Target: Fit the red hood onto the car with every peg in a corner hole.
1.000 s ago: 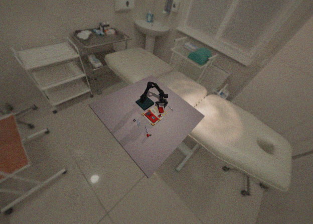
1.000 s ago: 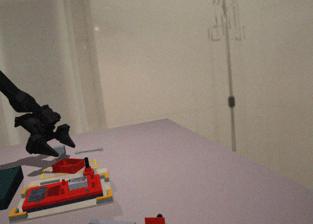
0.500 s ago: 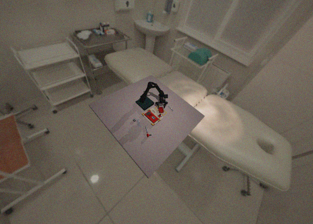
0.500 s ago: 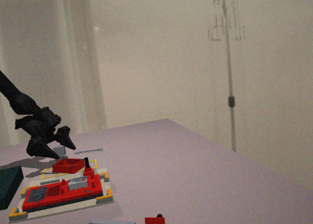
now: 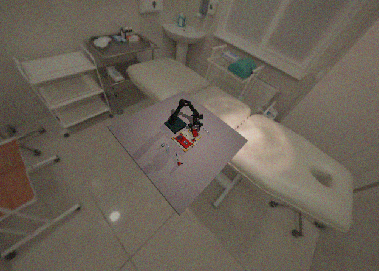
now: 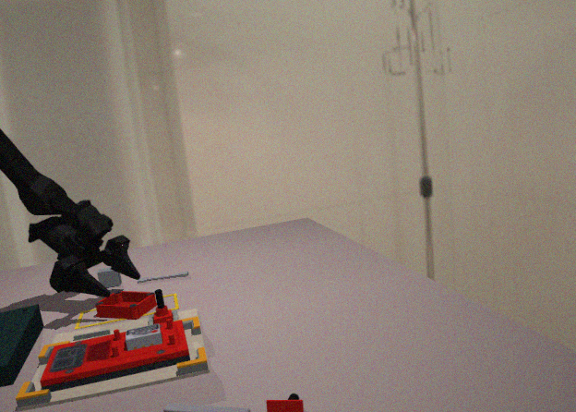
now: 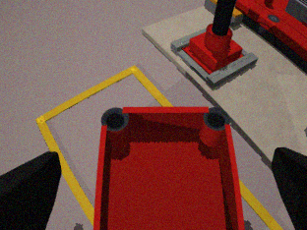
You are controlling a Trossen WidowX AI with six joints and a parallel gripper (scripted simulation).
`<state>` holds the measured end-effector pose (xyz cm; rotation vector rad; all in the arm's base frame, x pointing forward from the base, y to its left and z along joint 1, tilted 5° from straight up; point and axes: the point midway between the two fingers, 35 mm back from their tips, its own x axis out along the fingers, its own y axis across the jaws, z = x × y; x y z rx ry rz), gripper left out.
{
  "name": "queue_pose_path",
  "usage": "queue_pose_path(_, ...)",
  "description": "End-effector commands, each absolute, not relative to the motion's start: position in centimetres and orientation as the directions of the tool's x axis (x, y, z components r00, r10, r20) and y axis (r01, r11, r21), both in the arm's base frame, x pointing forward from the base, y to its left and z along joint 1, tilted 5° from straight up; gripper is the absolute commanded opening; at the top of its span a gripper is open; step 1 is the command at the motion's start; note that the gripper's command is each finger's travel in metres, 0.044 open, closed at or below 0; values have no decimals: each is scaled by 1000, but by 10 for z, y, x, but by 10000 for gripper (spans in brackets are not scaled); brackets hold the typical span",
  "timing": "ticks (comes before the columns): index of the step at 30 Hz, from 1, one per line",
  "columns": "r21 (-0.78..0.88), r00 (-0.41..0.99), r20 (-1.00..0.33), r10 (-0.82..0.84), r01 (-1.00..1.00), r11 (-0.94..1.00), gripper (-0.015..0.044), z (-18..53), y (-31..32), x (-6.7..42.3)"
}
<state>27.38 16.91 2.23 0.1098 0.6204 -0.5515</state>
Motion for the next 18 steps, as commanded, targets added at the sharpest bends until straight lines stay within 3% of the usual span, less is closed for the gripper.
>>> queue_pose_path(1,-62,677,-574,-460,525,849,440,20,168,273)
queue_pose_path(18,-58,679,-574,-459,525,849,440,10,167,273)
